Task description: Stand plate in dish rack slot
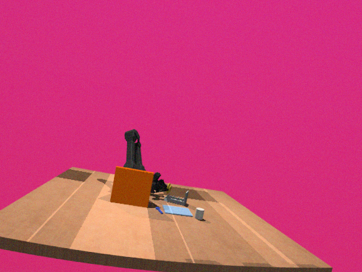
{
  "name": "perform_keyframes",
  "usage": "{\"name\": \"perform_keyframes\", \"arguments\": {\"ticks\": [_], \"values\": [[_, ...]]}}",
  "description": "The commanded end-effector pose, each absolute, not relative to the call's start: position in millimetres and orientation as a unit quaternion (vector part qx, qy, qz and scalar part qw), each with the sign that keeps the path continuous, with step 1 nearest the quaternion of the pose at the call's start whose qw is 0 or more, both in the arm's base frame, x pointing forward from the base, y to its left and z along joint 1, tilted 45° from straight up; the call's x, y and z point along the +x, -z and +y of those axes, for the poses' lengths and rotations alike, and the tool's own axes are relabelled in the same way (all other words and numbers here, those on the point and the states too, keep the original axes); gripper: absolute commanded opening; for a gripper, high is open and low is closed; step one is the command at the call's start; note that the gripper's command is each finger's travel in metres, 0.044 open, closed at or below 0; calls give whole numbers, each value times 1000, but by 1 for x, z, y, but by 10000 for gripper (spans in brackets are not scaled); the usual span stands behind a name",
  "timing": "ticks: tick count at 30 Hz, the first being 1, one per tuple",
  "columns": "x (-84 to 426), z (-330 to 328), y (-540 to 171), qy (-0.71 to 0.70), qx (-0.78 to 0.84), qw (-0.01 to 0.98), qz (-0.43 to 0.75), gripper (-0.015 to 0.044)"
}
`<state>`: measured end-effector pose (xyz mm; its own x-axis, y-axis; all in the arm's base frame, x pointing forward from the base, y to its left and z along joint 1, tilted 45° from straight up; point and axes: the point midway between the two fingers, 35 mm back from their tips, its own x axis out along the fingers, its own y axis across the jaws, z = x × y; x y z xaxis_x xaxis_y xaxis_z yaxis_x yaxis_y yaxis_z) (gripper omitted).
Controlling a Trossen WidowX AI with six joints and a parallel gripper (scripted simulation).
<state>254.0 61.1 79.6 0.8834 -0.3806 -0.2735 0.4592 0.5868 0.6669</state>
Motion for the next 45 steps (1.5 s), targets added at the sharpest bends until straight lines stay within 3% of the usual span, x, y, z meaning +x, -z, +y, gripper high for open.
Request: {"name": "perform_keyframes", "arguments": {"ticks": [1, 33, 45], "values": [[259, 60, -75, 237, 387, 890, 51, 0], [274, 66, -58, 234, 386, 891, 56, 0], [275, 66, -58, 235, 388, 890, 54, 315]]}}
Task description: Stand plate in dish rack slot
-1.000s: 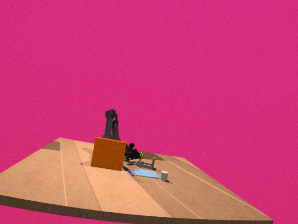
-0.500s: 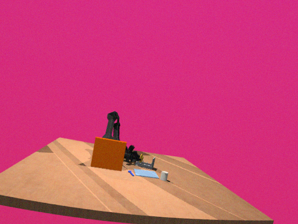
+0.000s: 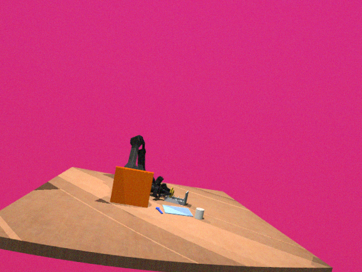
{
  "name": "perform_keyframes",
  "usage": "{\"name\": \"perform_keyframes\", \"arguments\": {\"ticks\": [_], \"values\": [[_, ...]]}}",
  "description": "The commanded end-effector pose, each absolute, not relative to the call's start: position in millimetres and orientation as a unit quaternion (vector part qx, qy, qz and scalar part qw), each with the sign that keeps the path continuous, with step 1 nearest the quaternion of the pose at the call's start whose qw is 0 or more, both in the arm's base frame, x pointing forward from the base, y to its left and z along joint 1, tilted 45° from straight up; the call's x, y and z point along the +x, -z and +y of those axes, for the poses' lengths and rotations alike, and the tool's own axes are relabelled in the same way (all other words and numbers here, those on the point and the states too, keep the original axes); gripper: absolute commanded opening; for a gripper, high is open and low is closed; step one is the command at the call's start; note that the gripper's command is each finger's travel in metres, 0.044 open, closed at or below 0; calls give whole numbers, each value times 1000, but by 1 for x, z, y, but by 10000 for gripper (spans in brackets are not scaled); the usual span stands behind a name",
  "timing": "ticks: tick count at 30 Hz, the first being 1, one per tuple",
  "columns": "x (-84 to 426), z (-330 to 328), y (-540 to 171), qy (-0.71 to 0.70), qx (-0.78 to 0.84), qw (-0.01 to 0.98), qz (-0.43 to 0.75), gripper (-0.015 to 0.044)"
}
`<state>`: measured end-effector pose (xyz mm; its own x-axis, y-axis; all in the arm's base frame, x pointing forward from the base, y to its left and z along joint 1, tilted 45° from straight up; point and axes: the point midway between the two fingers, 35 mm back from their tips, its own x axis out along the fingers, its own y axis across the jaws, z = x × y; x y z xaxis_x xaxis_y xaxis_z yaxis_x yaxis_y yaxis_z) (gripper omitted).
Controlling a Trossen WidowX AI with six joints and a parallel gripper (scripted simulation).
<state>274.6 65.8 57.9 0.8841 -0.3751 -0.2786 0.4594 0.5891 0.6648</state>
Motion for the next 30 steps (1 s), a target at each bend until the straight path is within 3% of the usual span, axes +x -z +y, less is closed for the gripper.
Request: {"name": "perform_keyframes", "arguments": {"ticks": [1, 4, 30], "values": [[275, 66, -58, 235, 388, 890, 54, 341], [275, 66, -58, 235, 388, 890, 54, 400], [275, -17, -141, 240, 377, 893, 54, 400]]}}
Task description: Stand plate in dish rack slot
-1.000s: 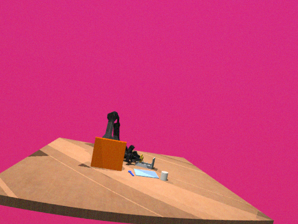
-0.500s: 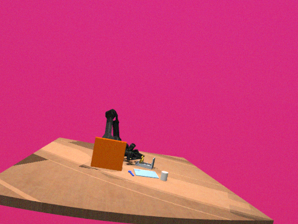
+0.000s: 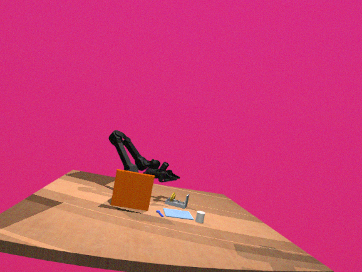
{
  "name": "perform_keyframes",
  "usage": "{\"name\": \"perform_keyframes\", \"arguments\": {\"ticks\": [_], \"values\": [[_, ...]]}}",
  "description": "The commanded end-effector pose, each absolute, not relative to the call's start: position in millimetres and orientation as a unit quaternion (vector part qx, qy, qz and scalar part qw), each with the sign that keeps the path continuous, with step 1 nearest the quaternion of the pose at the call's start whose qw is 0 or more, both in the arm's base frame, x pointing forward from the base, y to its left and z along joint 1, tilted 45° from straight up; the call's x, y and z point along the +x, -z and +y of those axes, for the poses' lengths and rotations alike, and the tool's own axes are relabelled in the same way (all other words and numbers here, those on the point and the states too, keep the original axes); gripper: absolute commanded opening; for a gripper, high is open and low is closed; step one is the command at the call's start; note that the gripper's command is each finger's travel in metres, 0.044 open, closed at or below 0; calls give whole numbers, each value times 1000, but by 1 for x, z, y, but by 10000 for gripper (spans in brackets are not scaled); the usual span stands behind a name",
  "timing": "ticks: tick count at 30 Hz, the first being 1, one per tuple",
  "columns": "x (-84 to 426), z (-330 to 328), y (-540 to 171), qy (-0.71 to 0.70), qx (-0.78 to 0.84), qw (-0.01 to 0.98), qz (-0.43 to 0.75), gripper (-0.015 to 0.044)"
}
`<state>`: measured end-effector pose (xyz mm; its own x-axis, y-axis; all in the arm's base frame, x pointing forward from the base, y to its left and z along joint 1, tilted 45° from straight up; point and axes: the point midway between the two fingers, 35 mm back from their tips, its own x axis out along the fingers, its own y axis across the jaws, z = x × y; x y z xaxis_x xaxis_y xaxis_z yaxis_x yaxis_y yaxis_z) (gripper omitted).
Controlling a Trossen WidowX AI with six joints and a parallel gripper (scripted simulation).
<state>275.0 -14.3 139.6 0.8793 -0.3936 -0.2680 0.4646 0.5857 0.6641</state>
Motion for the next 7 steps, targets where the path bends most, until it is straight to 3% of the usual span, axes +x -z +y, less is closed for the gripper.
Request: {"name": "perform_keyframes", "arguments": {"ticks": [1, 7], "values": [[276, -19, -140, 243, 367, 896, 63, 400], [283, -30, -127, 262, 298, 908, 133, 400]]}}
